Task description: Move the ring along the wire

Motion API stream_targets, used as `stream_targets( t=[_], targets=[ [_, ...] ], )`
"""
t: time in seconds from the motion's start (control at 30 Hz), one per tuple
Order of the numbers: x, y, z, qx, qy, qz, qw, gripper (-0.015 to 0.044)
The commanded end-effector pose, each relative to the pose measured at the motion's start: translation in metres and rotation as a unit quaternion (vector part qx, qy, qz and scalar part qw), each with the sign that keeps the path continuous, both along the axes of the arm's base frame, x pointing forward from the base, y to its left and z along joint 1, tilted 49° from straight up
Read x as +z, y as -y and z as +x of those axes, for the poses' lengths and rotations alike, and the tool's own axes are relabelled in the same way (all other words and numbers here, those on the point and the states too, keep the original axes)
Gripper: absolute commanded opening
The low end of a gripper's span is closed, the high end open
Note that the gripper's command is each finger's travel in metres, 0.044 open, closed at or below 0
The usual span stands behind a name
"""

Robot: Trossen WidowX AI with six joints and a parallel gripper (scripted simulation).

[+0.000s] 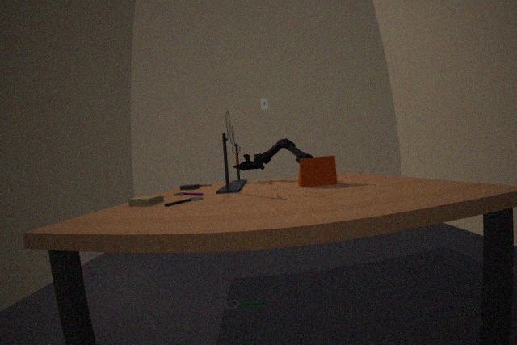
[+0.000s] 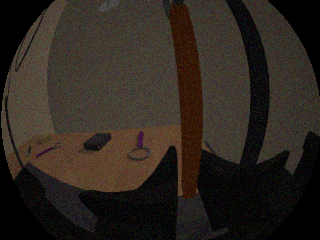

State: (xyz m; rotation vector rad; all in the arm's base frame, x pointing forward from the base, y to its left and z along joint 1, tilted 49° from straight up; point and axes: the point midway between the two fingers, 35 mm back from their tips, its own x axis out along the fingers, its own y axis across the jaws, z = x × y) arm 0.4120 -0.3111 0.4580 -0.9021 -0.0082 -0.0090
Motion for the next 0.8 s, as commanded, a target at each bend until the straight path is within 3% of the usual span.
stream_targets(
  t=[0.0, 0.17, 0.77],
  targets=[
    [0.0, 0.0, 0.0, 0.0, 0.0, 0.0, 1.0, -0.0037],
    [0.0, 0.0, 0.0, 0.0, 0.0, 0.0, 1.0, -0.015],
    [0.012, -0.016, 0.0, -0.002, 0.002, 0.002, 1.0, -0.015]
  ],
)
